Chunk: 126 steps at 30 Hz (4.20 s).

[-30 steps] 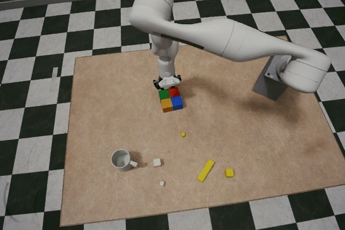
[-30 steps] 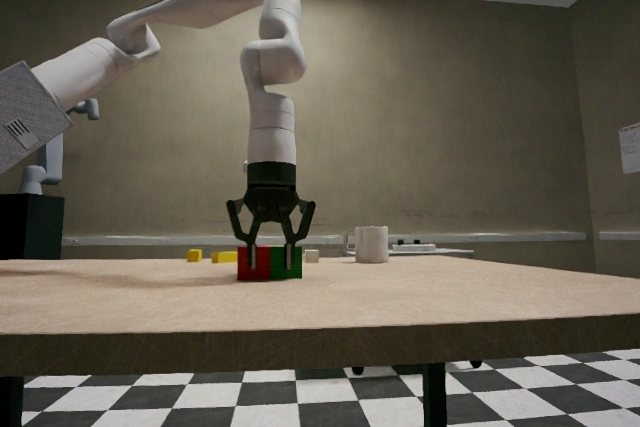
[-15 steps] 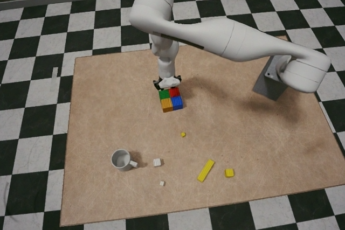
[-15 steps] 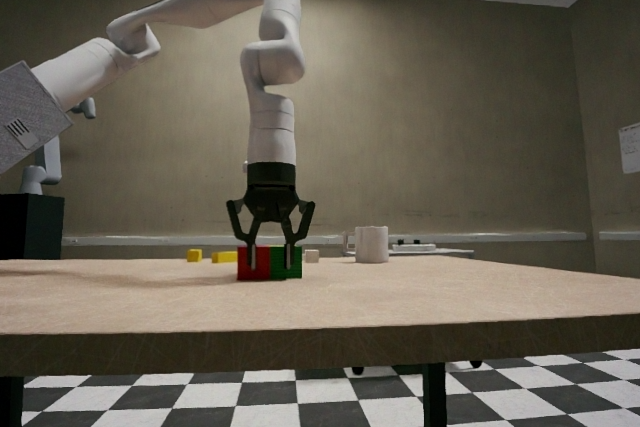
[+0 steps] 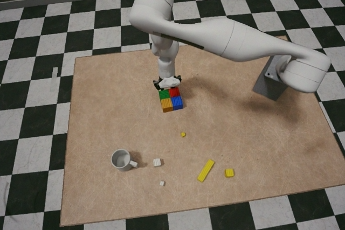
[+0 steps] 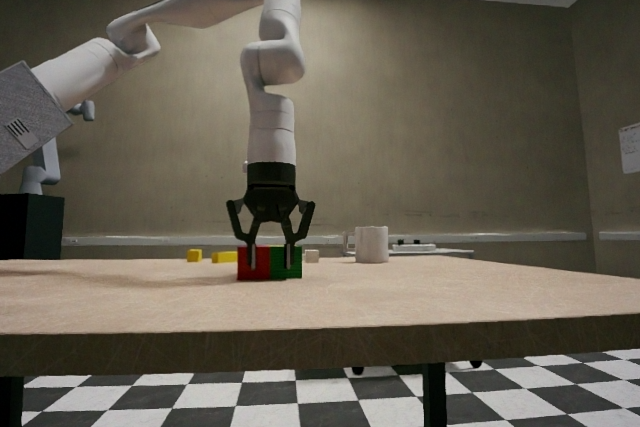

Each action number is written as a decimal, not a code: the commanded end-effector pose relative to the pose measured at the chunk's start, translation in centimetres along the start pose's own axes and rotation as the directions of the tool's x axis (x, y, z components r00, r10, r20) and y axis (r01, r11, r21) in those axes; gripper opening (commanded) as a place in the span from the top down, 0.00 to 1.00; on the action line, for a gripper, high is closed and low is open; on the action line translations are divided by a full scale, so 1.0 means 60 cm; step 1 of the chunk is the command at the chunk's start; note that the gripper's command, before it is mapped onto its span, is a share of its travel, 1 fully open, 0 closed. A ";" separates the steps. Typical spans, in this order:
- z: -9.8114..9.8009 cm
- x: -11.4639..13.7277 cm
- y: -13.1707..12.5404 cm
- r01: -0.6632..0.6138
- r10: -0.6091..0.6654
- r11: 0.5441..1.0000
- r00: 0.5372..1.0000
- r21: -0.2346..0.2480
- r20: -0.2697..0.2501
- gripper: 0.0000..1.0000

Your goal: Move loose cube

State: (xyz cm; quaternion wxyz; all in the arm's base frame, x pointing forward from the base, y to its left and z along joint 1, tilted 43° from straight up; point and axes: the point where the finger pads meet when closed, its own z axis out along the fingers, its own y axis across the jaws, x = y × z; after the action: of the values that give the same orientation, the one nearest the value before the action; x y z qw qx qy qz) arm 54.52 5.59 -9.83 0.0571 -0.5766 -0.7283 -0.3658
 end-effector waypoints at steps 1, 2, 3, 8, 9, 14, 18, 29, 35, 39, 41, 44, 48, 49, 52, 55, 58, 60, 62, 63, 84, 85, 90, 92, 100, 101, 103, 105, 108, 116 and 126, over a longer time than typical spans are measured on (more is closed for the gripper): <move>-0.001 0.000 0.001 0.000 0.000 1.000 1.000 -0.001 0.000 0.47; -0.001 0.000 0.001 0.000 0.000 1.000 1.000 -0.001 0.000 0.47; -0.001 0.000 0.001 0.000 0.000 1.000 1.000 -0.001 0.000 0.47; -0.001 0.000 0.001 0.000 0.000 1.000 1.000 -0.001 0.000 0.47; -0.001 0.000 0.001 0.000 0.000 1.000 1.000 -0.001 0.000 0.47; -0.001 0.000 0.001 0.000 0.000 1.000 1.000 -0.001 0.000 0.47; -0.001 0.000 0.001 0.000 0.000 1.000 1.000 -0.001 0.000 0.47; -0.001 0.000 0.001 0.000 0.000 1.000 1.000 -0.001 0.000 0.47; -0.001 0.001 0.001 0.000 0.000 1.000 1.000 -0.001 0.000 0.47; -0.001 0.001 0.001 0.000 0.000 1.000 1.000 -0.001 0.000 0.47; -0.001 0.002 0.001 0.000 0.000 1.000 1.000 -0.001 0.000 0.47; -0.001 0.002 0.001 0.001 -0.001 1.000 1.000 -0.001 0.000 0.47; -0.001 0.002 0.001 0.001 -0.001 1.000 1.000 -0.001 0.000 0.47; -0.001 0.002 0.001 0.001 -0.001 1.000 1.000 -0.001 0.000 0.47; -0.001 0.002 0.001 0.001 -0.001 1.000 1.000 -0.001 0.000 0.47; -0.001 0.002 0.001 0.001 -0.001 1.000 1.000 -0.001 0.000 0.47; -0.001 0.002 0.001 0.001 -0.001 1.000 1.000 -0.001 0.000 0.47; -0.001 0.002 0.001 0.001 -0.001 1.000 1.000 -0.001 0.000 0.47; -0.001 0.002 0.001 0.001 -0.001 1.000 1.000 -0.001 0.000 0.47; -0.001 0.002 0.001 0.001 -0.001 1.000 1.000 -0.001 0.000 0.47; -0.001 0.002 0.001 0.001 -0.001 1.000 1.000 -0.001 0.000 0.47; -0.001 0.002 0.001 0.001 -0.001 1.000 1.000 -0.001 0.000 0.47; -0.001 -0.001 0.001 0.001 -0.001 1.000 1.000 -0.001 0.000 0.47; -0.001 -0.004 0.001 0.001 -0.001 1.000 1.000 -0.001 0.000 0.47; -0.001 -0.014 0.001 0.001 -0.001 1.000 1.000 -0.001 0.000 0.47; -0.001 -0.014 0.001 0.001 -0.001 1.000 1.000 -0.001 0.000 0.47; -0.001 -0.015 0.001 0.001 -0.001 1.000 1.000 -0.001 0.000 0.47; -0.001 -0.015 0.001 0.001 -0.001 1.000 1.000 -0.001 0.000 0.47; -0.002 -0.015 0.001 0.001 -0.001 1.000 1.000 -0.001 0.000 0.47; -0.010 -0.015 0.001 0.001 -0.001 1.000 1.000 -0.001 0.000 0.47; -0.035 -0.015 0.001 0.001 -0.001 1.000 1.000 -0.001 0.000 0.47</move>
State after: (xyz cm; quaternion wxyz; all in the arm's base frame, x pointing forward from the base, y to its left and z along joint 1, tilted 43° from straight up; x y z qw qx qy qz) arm 54.11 4.27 -9.37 0.0603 -0.5758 -0.7286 -0.3660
